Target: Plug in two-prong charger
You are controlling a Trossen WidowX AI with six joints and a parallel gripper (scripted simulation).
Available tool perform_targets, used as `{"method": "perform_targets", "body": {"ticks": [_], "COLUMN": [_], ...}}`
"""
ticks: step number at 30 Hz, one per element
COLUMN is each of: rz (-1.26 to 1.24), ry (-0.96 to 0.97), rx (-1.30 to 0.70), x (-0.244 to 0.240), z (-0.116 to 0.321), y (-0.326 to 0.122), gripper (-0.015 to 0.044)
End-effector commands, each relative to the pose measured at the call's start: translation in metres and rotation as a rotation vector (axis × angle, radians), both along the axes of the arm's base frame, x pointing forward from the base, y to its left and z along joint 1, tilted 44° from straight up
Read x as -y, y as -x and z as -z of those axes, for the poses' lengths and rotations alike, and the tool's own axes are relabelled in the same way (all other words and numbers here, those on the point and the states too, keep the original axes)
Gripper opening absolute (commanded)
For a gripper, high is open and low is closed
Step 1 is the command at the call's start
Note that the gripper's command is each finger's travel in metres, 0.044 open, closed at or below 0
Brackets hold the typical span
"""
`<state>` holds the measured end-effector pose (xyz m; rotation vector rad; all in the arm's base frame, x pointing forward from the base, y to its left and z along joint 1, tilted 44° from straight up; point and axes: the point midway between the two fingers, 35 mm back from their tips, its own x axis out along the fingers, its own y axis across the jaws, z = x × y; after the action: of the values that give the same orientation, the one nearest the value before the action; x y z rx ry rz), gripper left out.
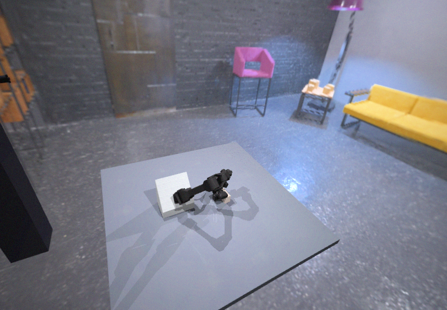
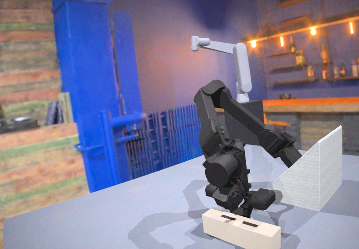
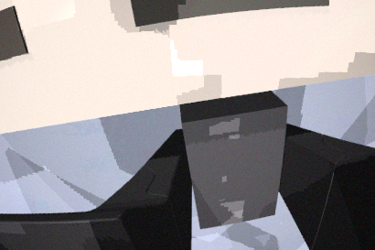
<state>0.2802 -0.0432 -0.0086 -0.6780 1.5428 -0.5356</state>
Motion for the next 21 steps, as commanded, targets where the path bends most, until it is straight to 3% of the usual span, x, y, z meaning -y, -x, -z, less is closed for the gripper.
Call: {"method": "perform_targets", "body": {"ticks": [1, 21], "rz": [-0.004, -0.004], "ry": [0.004, 0.004], "rx": [-0.005, -0.004], "x": [0.0002, -0.0005], "z": [-0.0001, -0.0002], "y": [-0.0019, -0.0089], "gripper": [0.0, 0.0]}}
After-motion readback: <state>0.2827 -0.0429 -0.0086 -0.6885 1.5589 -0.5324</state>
